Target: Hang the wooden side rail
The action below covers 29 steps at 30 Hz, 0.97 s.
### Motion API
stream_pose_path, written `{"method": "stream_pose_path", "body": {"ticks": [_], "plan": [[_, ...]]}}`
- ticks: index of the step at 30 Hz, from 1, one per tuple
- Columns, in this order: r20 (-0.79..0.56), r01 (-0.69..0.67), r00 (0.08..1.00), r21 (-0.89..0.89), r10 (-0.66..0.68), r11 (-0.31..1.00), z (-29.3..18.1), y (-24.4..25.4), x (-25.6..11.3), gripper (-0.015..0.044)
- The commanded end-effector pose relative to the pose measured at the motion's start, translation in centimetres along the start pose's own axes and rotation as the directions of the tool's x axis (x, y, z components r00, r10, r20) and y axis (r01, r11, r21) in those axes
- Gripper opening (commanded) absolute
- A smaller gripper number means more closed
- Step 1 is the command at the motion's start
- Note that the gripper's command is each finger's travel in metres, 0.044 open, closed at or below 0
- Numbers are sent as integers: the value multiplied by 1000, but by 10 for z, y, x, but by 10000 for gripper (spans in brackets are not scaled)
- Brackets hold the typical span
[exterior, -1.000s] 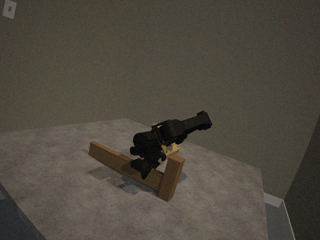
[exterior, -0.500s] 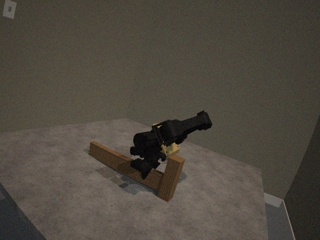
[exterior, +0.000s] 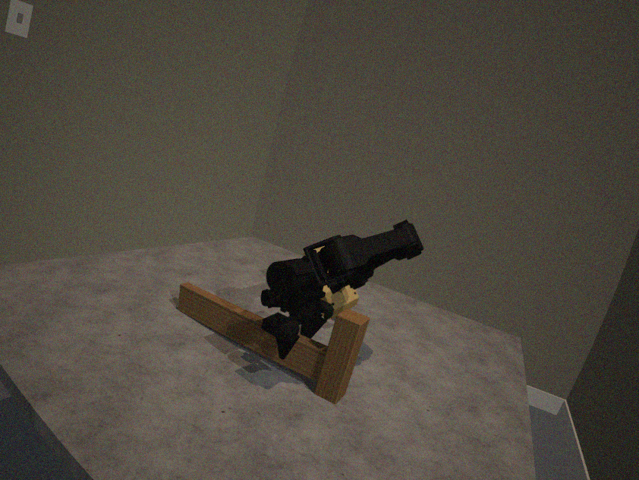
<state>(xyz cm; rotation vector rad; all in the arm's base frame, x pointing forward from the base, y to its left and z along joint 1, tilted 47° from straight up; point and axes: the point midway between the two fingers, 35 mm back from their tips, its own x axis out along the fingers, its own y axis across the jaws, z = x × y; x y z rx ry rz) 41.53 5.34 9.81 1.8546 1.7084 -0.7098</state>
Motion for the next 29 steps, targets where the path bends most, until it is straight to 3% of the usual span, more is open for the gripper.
{"method": "stream_pose_path", "body": {"ticks": [1,12,29], "plan": [[-5,-11,1000,-6,11,1000,1,1,-29,440],[-4,-12,1000,-6,12,1000,32,2,-31,440],[-6,-20,1000,1,20,1000,29,2,-34,440]]}}
